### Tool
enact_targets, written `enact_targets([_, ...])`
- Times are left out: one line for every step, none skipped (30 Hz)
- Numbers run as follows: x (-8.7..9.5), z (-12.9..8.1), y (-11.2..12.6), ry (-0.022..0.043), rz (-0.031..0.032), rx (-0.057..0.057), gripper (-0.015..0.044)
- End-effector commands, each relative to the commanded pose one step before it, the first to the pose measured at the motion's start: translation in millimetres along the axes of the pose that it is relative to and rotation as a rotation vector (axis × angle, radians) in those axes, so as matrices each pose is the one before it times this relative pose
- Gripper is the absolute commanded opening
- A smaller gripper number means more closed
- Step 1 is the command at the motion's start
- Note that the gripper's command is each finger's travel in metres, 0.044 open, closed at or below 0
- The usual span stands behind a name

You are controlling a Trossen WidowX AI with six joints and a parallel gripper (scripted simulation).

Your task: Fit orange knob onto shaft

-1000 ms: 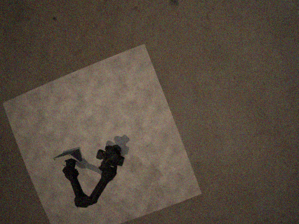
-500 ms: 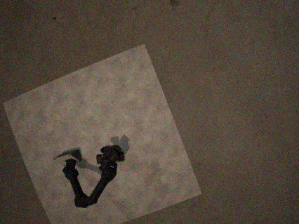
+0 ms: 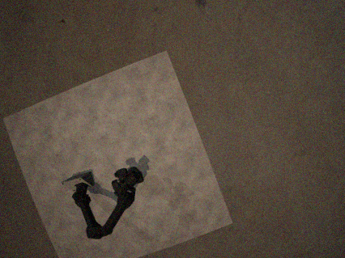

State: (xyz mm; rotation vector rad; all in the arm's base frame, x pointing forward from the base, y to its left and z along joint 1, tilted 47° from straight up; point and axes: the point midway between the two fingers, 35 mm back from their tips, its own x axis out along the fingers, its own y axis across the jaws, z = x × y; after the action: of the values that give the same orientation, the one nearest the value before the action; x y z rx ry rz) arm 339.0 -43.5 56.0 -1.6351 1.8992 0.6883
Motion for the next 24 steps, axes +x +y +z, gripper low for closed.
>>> enact_targets([8.29,-1.29,0.08,0.00553,0.00005,-0.0059,0.0000])
enact_targets([2.99,0.00,0.03,0.00011,-0.00002,0.0000,0.0000])
enact_targets([3.05,-0.01,0.06,0.00015,-0.00001,0.0000,0.0000])
enact_targets([3.05,-0.02,0.09,0.00019,0.00001,0.0000,0.0000])
enact_targets([2.41,-0.03,0.10,0.00017,0.00001,0.0000,0.0000])
enact_targets([1.37,0.02,0.05,0.00011,0.00001,0.0000,0.0000])
enact_targets([0.46,0.01,0.02,0.00004,0.00000,0.0000,0.0000])
enact_targets([-0.15,-0.04,-0.02,0.00000,0.00000,0.0000,0.0000])
enact_targets([-1.37,-0.30,-0.20,-0.00003,0.00000,0.0015,0.0000])
enact_targets([-1.30,-0.36,-0.33,-0.00003,0.00000,0.0010,0.0000])
enact_targets([-1.02,-0.28,-0.28,-0.00002,0.00000,0.0005,0.0000])
enact_targets([-0.26,-0.01,0.04,-0.00001,0.00000,0.0000,0.0000])
enact_targets([1.78,0.01,0.09,0.00007,0.00000,0.0000,0.0000])
enact_targets([1.14,0.07,0.25,0.00003,0.00000,0.0000,0.0000])
enact_targets([0.39,0.12,0.35,0.00001,0.00001,0.0000,0.0000])
enact_targets([0.13,0.05,0.31,0.00000,0.00001,0.0000,0.0000])
enact_targets([0.21,-0.07,0.27,0.00001,0.00001,0.0000,0.0000])
enact_targets([0.27,-0.14,0.18,0.00001,0.00001,0.0000,0.0000])
enact_targets([0.37,-0.14,0.08,0.00002,0.00000,0.0000,0.0000])
enact_targets([0.42,0.00,0.00,0.00001,0.00000,0.0000,0.0000])
enact_targets([0.41,0.00,0.00,0.00001,0.00000,0.0000,0.0000])
enact_targets([0.37,0.00,0.00,0.00001,0.00000,0.0000,0.0000])
enact_targets([0.36,0.00,0.00,0.00001,0.00000,0.0000,0.0000])
enact_targets([0.36,0.00,0.00,0.00001,0.00000,0.0000,0.0000])
